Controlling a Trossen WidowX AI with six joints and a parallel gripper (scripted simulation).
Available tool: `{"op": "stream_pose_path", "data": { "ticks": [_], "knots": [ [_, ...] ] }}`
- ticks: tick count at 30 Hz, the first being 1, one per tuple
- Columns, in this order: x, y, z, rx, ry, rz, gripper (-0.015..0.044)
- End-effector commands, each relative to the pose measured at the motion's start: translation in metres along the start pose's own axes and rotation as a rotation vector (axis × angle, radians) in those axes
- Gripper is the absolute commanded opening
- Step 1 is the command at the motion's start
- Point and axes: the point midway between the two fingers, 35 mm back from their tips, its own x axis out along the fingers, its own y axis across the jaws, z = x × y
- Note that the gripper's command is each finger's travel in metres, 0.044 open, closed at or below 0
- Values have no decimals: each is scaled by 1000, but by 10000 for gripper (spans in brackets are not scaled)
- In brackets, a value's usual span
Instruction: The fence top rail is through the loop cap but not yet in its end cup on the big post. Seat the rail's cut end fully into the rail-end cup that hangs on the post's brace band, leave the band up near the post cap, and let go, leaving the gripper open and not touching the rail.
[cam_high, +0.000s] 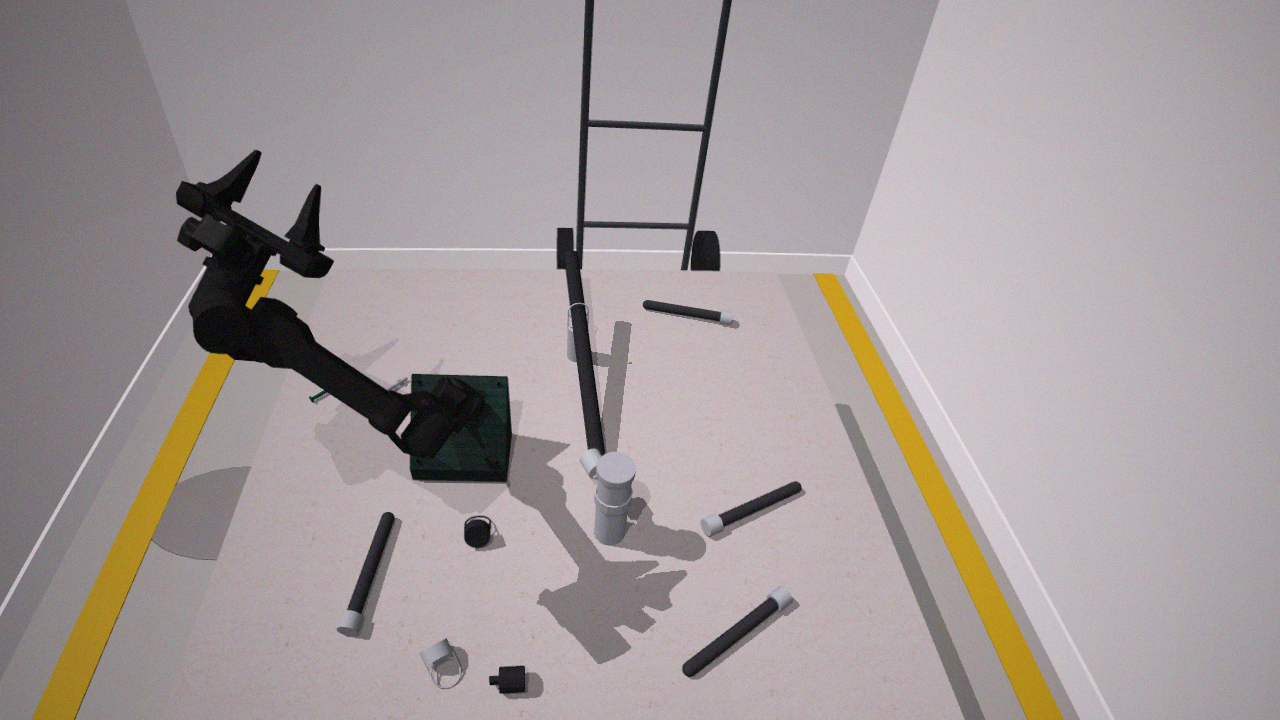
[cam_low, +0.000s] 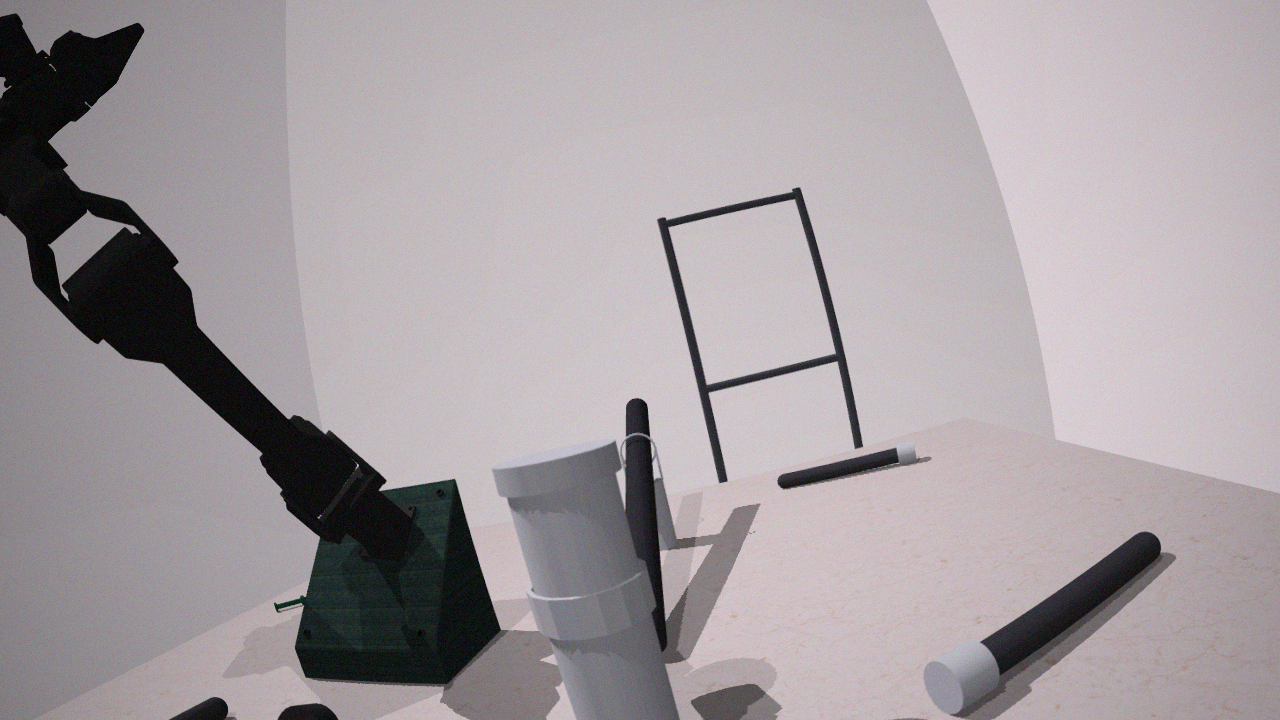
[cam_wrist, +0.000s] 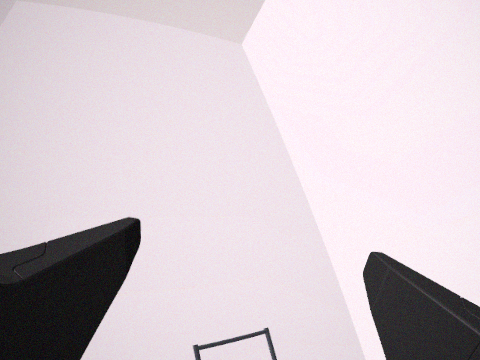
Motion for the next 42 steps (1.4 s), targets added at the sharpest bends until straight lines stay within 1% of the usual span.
{"op": "stream_pose_path", "data": {
  "ticks": [1, 2, 5, 10, 14, 21, 27, 31, 34, 38, 42],
  "knots": [
    [1, 0, 0, -2, 0, -1, 426],
    [3, 0, -2, -8, -1, -4, 440],
    [16, 2, -13, -52, -6, -22, 440],
    [54, 1, -45, -162, 8, -63, 440],
    [92, -11, -86, -257, 60, -135, 440],
    [153, -62, -167, -400, 216, -274, 440],
    [186, -130, -239, -476, 402, -408, 440],
    [193, -184, -285, -500, 548, -508, 440],
    [189, -228, -318, -503, 666, -591, 440],
    [171, -285, -358, -487, 831, -710, 440],
    [139, -338, -392, -449, 1004, -840, 440]
  ]
}}
